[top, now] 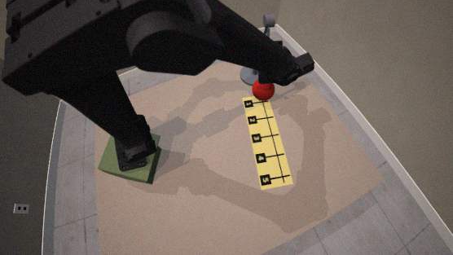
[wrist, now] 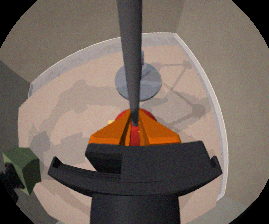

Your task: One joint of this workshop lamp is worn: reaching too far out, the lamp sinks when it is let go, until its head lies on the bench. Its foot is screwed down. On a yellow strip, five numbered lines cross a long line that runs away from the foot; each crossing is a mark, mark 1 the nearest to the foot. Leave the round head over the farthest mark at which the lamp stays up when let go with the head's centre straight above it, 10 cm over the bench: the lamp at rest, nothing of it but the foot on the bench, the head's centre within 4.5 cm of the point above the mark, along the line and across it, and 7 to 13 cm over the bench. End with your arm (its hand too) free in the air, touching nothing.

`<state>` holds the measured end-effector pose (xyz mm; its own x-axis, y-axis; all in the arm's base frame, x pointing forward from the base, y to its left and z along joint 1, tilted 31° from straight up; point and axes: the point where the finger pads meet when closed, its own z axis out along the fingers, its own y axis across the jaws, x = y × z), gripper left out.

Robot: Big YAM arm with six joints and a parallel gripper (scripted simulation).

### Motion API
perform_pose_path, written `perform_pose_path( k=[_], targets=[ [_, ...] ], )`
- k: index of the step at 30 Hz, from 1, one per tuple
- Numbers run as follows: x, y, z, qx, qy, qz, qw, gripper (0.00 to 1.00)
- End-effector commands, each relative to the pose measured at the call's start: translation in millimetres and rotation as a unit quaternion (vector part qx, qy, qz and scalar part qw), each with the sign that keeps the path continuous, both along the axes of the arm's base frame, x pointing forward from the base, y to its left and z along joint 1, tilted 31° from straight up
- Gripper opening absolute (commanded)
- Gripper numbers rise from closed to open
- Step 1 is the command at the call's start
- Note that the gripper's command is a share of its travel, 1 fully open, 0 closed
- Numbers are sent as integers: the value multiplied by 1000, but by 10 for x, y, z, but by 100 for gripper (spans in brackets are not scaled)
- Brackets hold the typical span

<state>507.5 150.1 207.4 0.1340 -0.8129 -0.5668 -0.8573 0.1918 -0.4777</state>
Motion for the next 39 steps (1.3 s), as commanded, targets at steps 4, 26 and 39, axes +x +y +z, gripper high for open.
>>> perform_pose_path(
  k=[4,26,39],
  targets=[
    [-13,-42,61,3,-7,1,1000,0],
    [-116,-436,132,9,-14,3,1000,0],
    [-142,-593,154,7,-13,8,1000,0]
  ],
)
